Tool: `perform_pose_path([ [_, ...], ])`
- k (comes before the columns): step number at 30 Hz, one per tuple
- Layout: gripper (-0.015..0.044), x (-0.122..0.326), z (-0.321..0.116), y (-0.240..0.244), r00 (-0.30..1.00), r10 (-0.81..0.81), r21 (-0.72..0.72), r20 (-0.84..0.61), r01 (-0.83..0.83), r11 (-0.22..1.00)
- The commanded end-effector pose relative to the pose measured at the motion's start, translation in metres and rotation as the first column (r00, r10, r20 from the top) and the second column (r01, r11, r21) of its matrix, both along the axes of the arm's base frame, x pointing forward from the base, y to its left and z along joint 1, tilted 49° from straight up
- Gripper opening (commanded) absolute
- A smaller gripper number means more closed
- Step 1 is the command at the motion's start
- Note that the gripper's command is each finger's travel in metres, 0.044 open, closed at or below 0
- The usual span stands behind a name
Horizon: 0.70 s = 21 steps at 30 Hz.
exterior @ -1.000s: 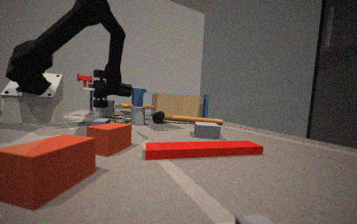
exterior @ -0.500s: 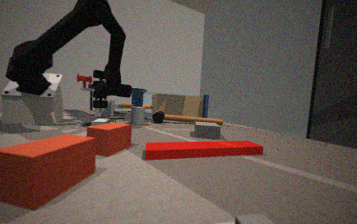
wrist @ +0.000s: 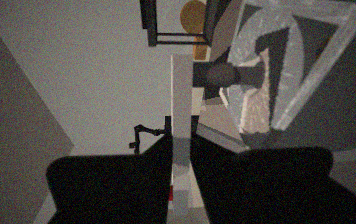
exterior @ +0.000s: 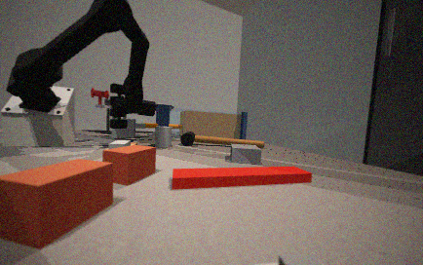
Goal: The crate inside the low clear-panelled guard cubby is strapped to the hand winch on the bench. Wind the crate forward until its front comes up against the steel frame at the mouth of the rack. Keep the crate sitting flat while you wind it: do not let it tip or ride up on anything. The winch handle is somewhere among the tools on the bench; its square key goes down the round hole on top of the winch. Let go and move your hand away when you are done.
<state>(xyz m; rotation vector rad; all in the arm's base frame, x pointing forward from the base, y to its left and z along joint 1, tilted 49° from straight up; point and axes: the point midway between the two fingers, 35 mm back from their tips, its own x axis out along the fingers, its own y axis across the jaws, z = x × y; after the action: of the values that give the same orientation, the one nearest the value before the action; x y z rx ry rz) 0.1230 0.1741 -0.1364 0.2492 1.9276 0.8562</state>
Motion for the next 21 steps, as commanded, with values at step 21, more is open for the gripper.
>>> perform_pose_path([
  [21, 0.0000, 0.0000, -0.0031, -0.0028, 1.000, 0.000, -0.001, -0.001, 0.000, 1.000],
])
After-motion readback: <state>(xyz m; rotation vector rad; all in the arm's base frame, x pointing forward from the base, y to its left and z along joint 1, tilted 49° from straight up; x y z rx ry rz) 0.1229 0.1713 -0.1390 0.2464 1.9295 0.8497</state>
